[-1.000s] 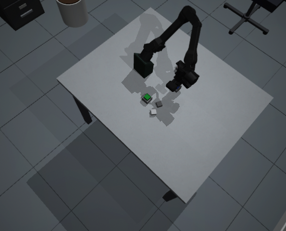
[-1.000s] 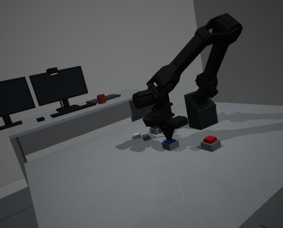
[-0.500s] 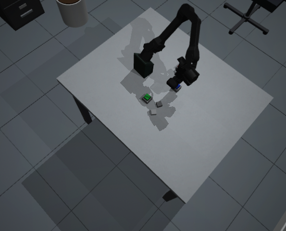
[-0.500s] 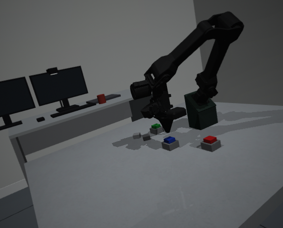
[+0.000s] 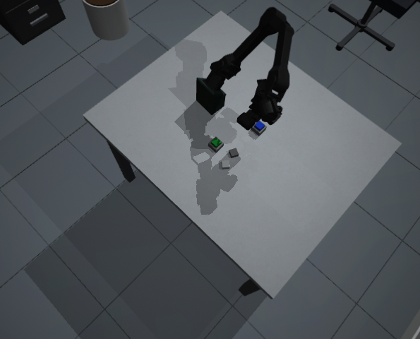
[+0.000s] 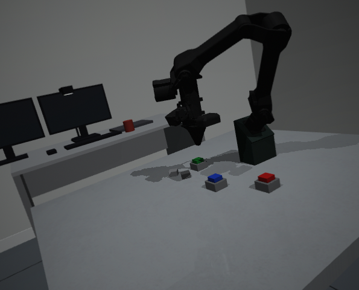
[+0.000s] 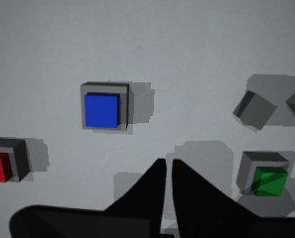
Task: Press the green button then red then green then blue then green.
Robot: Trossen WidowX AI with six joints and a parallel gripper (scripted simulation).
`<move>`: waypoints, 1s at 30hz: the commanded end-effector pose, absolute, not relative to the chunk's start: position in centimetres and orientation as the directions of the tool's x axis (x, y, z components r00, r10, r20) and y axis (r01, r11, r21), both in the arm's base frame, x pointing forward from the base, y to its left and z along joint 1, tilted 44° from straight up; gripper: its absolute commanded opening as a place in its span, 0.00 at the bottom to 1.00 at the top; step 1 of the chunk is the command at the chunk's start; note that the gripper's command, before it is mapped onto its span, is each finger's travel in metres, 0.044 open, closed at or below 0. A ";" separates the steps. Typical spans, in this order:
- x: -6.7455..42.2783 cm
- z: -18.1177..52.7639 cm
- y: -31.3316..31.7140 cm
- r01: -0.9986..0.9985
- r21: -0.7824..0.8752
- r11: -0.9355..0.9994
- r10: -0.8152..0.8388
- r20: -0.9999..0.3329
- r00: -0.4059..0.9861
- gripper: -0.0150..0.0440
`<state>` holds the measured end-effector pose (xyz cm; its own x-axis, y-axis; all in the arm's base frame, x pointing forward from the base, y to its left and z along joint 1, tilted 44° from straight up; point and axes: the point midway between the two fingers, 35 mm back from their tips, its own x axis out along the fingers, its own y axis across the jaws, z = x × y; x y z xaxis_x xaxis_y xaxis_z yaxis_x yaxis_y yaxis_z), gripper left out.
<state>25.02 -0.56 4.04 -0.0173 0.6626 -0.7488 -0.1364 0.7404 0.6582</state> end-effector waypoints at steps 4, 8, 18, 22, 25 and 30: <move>21.6 -3.4 -8.8 -0.122 0.659 0.742 0.661 -0.750 -0.028 0.29; 19.3 -6.2 -11.1 -0.128 0.674 0.728 0.676 -0.736 -0.030 0.29; 19.1 -10.7 -6.9 -0.129 0.675 0.726 0.678 -0.735 -0.029 0.29; 19.1 -10.7 -6.9 -0.129 0.675 0.726 0.678 -0.735 -0.029 0.29; 19.1 -11.0 -6.6 -0.129 0.675 0.726 0.678 -0.735 -0.029 0.29; 19.1 -11.6 -6.1 -0.129 0.675 0.726 0.678 -0.735 -0.029 0.29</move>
<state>19.32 -6.66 -11.22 -0.0245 0.6719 -0.7402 -0.1354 0.7314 0.6684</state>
